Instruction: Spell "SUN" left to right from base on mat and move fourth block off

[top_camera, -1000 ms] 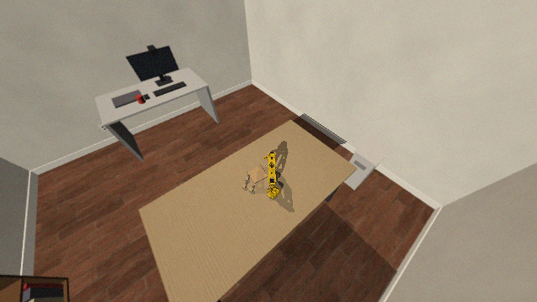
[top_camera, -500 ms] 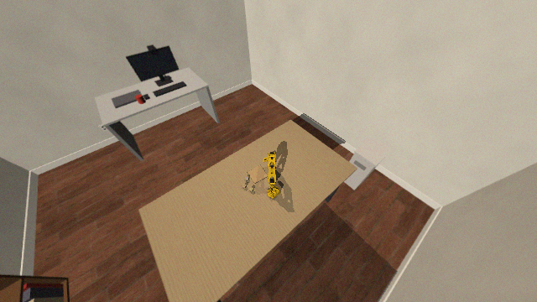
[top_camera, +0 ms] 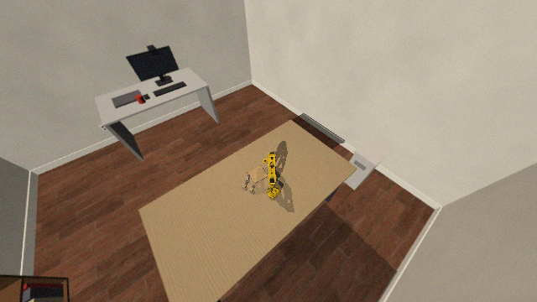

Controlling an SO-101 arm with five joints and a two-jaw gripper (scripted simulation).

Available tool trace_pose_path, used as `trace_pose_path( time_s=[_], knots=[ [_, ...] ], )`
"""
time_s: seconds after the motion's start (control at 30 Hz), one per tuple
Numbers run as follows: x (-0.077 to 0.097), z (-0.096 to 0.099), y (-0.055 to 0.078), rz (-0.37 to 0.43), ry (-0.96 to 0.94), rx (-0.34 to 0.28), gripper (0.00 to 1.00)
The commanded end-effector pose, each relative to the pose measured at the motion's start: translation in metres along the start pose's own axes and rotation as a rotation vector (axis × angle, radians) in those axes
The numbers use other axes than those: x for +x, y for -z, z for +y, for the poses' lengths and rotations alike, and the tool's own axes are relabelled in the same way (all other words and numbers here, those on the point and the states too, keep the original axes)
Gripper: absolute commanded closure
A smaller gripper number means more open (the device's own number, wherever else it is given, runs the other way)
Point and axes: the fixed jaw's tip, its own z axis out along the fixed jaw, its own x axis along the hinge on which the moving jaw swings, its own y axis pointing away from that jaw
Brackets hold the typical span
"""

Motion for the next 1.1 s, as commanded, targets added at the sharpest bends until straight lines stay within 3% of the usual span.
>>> trace_pose_path(
  time_s=[0.0, 1.07],
  knots=[
    [0.0008, -0.0084, 0.0155, -0.004, 0.023, 0.094, 1.0],
    [0.001, -0.009, 0.0147, -0.003, 0.044, 0.103, 1.0]
  ],
)
